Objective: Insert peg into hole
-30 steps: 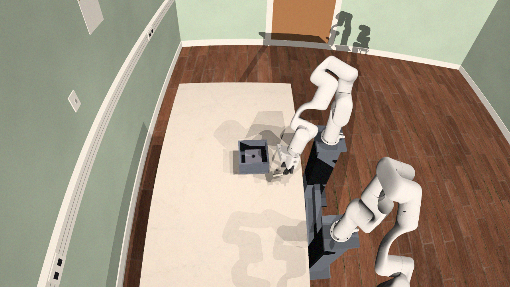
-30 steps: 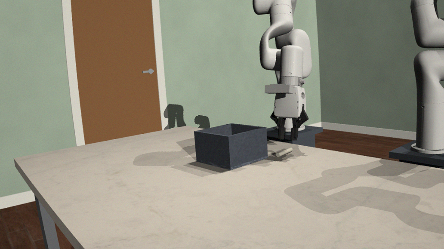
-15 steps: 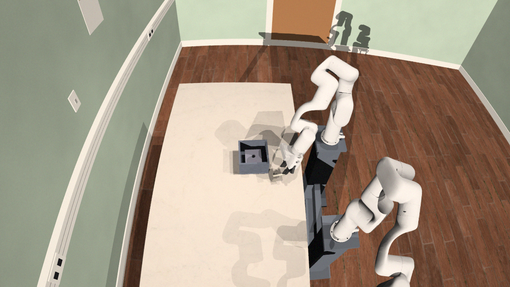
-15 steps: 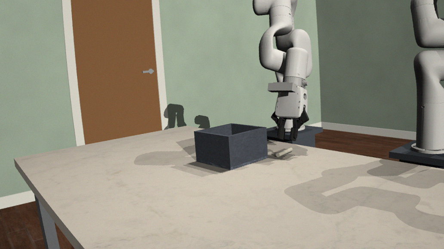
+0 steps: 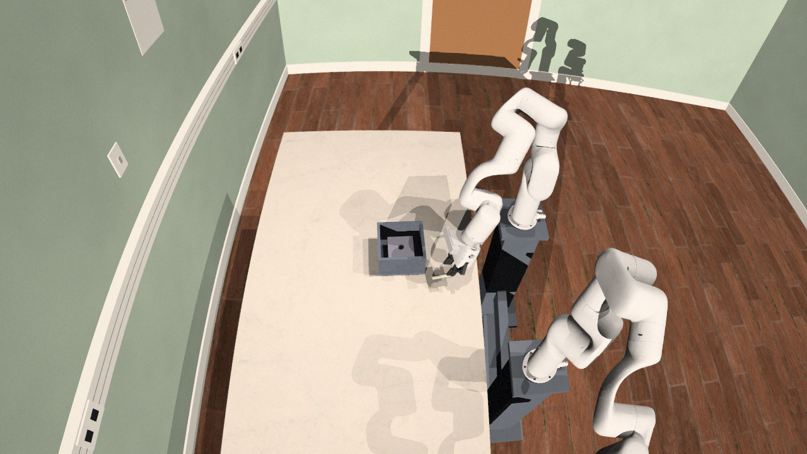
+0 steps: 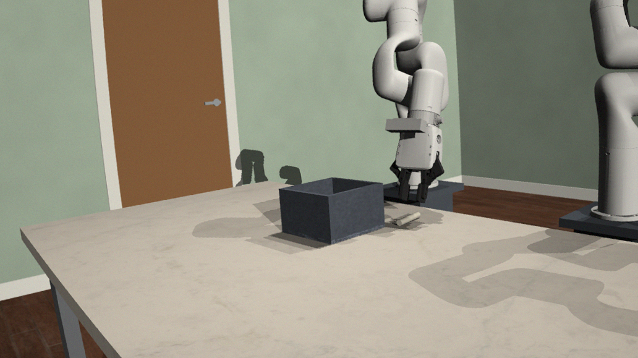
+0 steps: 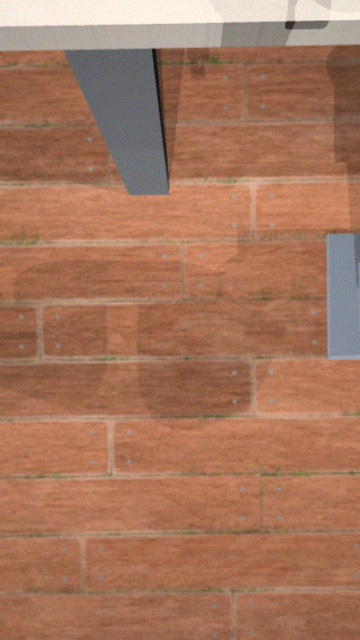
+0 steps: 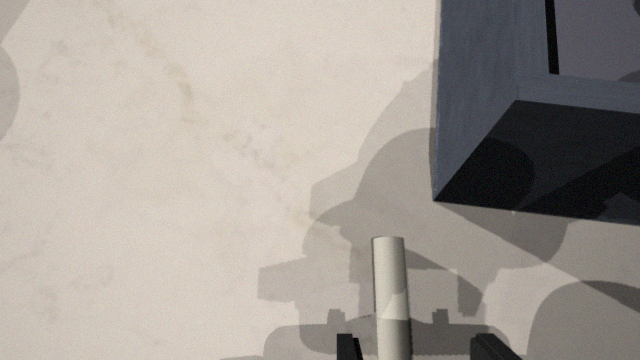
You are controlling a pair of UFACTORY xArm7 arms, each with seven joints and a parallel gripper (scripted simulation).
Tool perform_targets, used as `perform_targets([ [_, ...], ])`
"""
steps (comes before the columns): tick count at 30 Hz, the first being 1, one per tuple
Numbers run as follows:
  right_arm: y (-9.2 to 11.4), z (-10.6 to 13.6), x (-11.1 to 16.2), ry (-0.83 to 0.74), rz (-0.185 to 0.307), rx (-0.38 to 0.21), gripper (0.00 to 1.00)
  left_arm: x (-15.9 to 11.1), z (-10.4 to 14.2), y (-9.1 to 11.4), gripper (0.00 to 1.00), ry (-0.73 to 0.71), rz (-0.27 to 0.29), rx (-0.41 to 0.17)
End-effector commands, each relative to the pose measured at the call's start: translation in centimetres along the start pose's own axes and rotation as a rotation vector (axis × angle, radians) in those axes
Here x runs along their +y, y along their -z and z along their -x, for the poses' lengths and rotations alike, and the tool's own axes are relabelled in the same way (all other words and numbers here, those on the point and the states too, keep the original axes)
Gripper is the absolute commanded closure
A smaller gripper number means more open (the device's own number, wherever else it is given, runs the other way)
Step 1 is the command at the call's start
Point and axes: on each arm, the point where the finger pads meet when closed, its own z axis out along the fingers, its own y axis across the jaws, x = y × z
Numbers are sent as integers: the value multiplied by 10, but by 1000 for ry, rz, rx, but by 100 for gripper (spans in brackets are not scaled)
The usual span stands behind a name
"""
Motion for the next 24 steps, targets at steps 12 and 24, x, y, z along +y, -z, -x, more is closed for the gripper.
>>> perform_targets([
  [12, -4, 0, -1, 0, -1, 3, 56, 0, -1, 2, 0, 0, 1, 4],
  [24, -25, 8, -1, 0, -1, 3, 56, 0, -1, 2, 0, 0, 1, 4],
])
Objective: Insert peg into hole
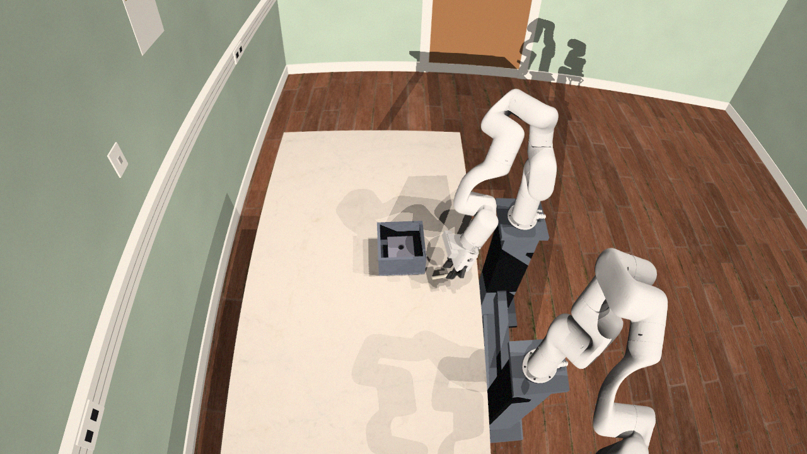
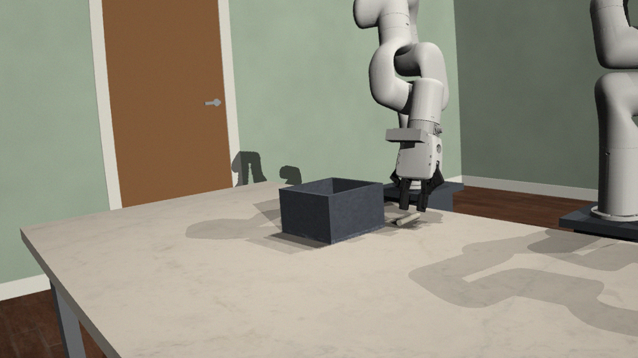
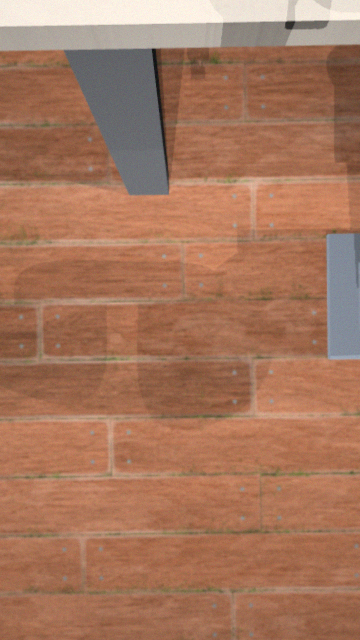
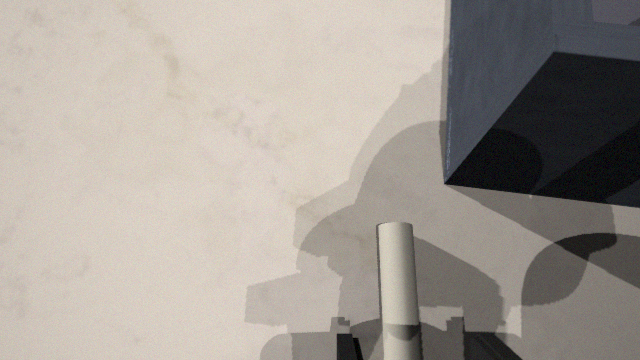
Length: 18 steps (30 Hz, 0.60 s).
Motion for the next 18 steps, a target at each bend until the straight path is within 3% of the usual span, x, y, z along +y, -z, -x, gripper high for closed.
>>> perform_targets([
  [1, -5, 0, -1, -2, 0, 15, 56, 0, -1, 2, 0, 0, 1, 4],
  [14, -14, 3, -1, -2, 0, 15, 56, 0, -1, 2, 0, 0, 1, 4],
  [15, -14, 3, -1, -2, 0, 15, 100, 0, -1, 2, 0, 0, 1, 4],
  [18, -14, 3, -1, -2, 0, 15, 100, 0, -1, 2, 0, 0, 1, 4],
])
